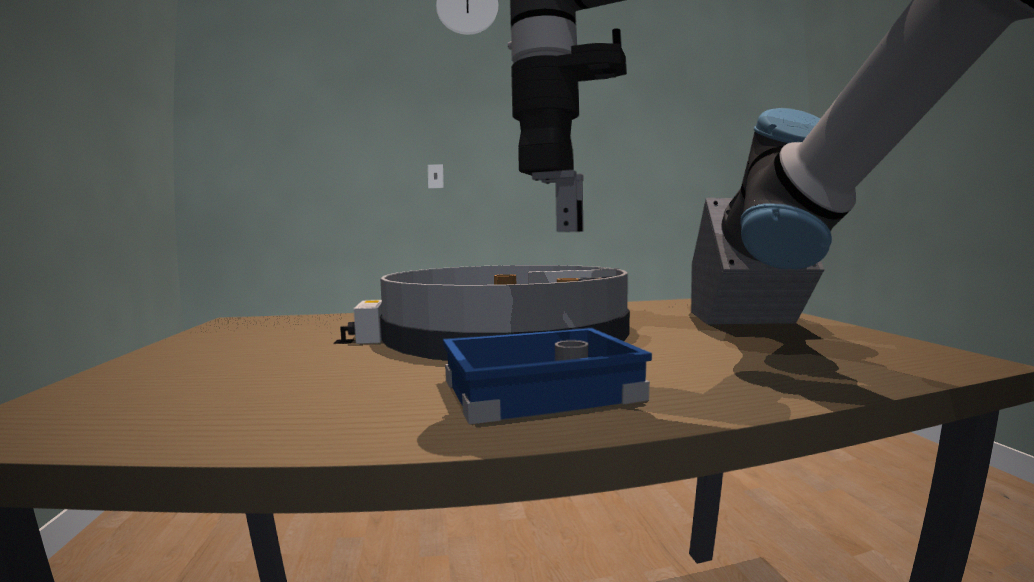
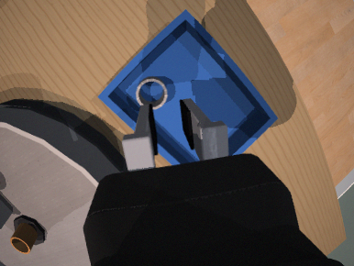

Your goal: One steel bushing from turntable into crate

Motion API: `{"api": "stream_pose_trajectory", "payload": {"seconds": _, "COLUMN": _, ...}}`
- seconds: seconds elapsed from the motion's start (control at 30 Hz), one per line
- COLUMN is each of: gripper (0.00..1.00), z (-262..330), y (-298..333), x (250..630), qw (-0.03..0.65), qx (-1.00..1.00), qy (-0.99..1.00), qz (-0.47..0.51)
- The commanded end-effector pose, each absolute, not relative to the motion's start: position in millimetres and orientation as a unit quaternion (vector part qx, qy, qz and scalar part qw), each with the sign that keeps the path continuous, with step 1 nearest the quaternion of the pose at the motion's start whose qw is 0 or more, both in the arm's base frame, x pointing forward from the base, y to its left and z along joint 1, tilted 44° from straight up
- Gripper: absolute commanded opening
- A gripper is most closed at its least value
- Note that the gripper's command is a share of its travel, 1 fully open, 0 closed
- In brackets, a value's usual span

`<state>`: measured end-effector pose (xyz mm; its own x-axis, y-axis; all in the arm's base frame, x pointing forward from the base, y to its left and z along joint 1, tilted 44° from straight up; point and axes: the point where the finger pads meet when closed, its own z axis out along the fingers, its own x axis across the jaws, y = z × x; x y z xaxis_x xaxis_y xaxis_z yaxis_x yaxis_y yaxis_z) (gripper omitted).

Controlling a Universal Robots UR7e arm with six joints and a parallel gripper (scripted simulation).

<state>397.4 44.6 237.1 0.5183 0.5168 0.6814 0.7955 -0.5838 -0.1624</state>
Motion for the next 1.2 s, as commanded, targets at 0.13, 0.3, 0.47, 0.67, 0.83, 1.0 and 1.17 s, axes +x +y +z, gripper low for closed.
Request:
{"api": "stream_pose_trajectory", "payload": {"seconds": 0.13, "gripper": 0.47, "z": 237.4, "y": 44.3, "x": 397.6, "qw": 0.235, "qx": -0.839, "qy": -0.391, "qz": -0.297}}
{"api": "stream_pose_trajectory", "payload": {"seconds": 0.3, "gripper": 0.47, "z": 237.4, "y": 44.3, "x": 397.6, "qw": 0.235, "qx": -0.839, "qy": -0.391, "qz": -0.297}}
{"api": "stream_pose_trajectory", "payload": {"seconds": 0.47, "gripper": 0.47, "z": 237.4, "y": 44.3, "x": 397.6, "qw": 0.235, "qx": -0.839, "qy": -0.391, "qz": -0.297}}
{"api": "stream_pose_trajectory", "payload": {"seconds": 0.67, "gripper": 0.47, "z": 237.4, "y": 44.3, "x": 397.6, "qw": 0.235, "qx": -0.839, "qy": -0.391, "qz": -0.297}}
{"api": "stream_pose_trajectory", "payload": {"seconds": 0.83, "gripper": 0.47, "z": 237.4, "y": 44.3, "x": 397.6, "qw": 0.235, "qx": -0.839, "qy": -0.391, "qz": -0.297}}
{"api": "stream_pose_trajectory", "payload": {"seconds": 1.0, "gripper": 0.47, "z": 237.4, "y": 44.3, "x": 397.6, "qw": 0.235, "qx": -0.839, "qy": -0.391, "qz": -0.297}}
{"api": "stream_pose_trajectory", "payload": {"seconds": 1.17, "gripper": 1.0, "z": 237.4, "y": 44.3, "x": 397.6, "qw": 0.235, "qx": -0.839, "qy": -0.391, "qz": -0.297}}
